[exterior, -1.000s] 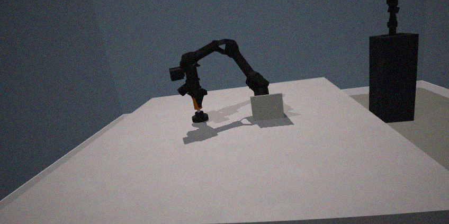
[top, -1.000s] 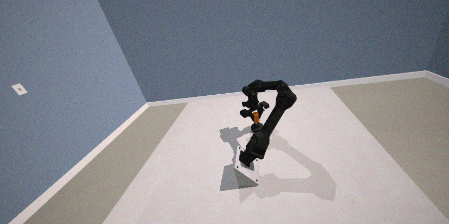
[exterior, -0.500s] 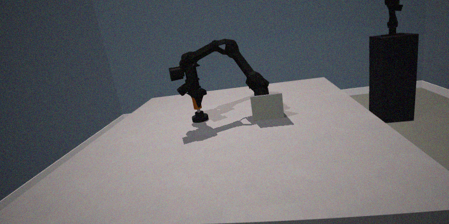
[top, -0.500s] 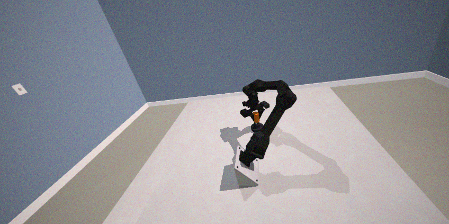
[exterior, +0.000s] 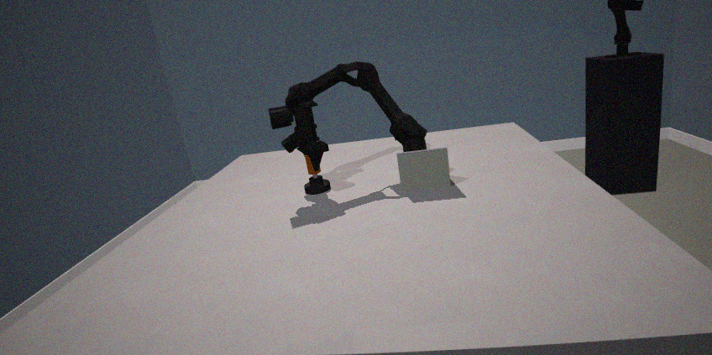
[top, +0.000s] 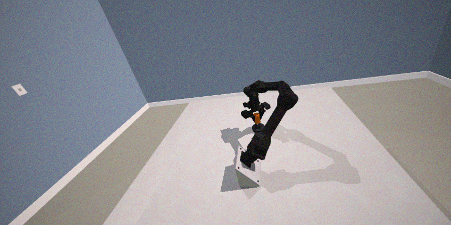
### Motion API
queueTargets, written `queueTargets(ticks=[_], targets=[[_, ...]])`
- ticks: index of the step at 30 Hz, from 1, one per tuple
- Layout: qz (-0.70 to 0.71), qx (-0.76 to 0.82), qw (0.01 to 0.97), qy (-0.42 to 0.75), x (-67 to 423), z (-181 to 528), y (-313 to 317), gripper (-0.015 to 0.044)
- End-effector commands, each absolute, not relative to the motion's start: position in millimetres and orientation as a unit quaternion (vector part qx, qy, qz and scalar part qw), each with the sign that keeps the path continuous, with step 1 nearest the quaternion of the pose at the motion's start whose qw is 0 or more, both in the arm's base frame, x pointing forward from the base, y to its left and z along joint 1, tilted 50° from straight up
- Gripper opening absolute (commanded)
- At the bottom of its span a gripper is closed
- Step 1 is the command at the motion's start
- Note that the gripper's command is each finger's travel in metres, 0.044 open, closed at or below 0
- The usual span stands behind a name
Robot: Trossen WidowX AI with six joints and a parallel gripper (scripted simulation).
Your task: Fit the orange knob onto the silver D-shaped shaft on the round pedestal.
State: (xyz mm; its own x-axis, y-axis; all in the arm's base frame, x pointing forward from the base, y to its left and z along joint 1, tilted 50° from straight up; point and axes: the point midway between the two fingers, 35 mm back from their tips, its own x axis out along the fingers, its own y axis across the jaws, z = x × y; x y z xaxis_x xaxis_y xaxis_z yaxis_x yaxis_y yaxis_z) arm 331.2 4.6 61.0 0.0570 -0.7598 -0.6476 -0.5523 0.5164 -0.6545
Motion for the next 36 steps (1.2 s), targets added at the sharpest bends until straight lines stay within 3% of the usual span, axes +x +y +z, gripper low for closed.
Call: queueTargets(ticks=[1, 13, 36], targets=[[-0.094, -0.483, 0.545, 0.679, 331.7, 62.2, 6.2, 0.0000], [-0.023, -0.537, 0.492, 0.685, 335.1, 66.8, 7.8, 0.0000], [-0.023, -0.537, 0.492, 0.685, 332.2, 61.2, 4.6, 0.0000]])
